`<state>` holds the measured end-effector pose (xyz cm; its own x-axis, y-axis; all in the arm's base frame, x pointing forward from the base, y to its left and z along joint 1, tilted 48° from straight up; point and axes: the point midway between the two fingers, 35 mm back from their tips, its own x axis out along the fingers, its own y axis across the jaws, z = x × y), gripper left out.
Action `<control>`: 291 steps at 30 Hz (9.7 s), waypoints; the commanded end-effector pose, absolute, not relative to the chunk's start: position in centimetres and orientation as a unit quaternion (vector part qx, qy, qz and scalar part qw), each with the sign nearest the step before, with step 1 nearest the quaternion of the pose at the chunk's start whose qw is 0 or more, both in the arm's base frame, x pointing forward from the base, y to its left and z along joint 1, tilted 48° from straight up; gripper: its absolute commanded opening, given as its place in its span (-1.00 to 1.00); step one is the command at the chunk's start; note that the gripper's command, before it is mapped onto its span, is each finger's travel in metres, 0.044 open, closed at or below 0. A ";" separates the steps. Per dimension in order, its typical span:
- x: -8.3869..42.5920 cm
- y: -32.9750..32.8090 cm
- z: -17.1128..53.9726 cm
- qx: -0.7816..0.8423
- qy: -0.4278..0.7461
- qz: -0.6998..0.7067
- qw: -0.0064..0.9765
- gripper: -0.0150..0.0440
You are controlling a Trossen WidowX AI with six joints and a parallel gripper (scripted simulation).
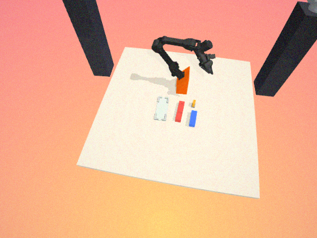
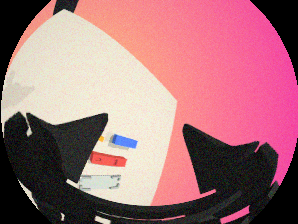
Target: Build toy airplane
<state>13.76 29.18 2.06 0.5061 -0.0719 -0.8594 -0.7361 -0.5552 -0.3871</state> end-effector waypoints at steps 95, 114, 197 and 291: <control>28.1 -6.6 -7.2 -0.247 0.624 -0.329 0.664 0.20; 28.6 -4.6 -5.8 -0.244 0.625 -0.325 0.666 -0.49; 26.5 -9.3 7.1 -0.268 0.638 -0.296 0.658 -0.49; 24.9 -15.5 6.2 -0.281 0.638 -0.303 0.650 0.24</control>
<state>24.84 -15.47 6.21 0.0030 -0.7526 -0.6584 0.0344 0.6581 -0.7521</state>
